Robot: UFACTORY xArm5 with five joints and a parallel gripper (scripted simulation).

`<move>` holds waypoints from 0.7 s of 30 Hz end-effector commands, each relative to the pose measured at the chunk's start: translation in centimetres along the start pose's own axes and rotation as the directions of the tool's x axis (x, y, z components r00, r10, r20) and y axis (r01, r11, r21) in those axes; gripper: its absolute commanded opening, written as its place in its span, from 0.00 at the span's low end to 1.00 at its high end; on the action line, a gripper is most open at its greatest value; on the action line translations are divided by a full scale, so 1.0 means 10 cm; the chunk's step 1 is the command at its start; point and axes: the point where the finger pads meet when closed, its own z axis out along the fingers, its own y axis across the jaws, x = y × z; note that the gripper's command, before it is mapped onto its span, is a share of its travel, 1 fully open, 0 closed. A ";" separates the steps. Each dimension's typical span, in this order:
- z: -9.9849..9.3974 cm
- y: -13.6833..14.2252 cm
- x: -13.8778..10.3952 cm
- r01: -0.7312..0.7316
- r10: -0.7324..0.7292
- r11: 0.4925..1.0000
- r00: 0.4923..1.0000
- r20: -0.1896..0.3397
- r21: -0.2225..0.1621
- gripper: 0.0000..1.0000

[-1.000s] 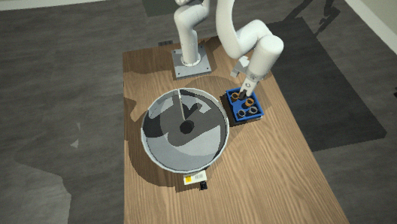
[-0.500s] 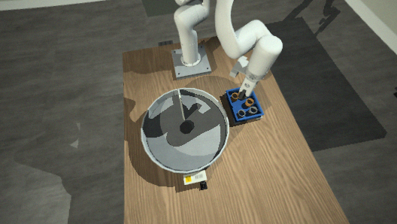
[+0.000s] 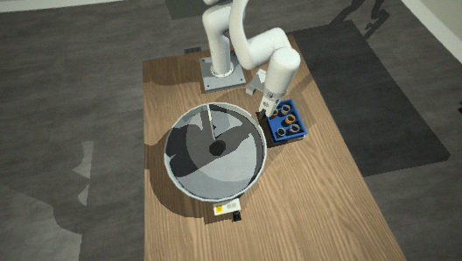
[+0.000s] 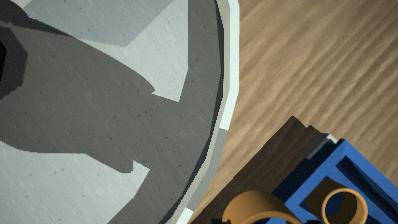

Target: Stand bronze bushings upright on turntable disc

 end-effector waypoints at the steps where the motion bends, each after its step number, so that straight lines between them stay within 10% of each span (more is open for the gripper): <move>1: -0.02 -0.25 0.21 0.003 -0.003 1.000 1.000 0.006 0.003 0.00; 21: -0.02 -1.69 1.56 0.003 -0.003 1.000 1.000 0.009 0.003 0.00</move>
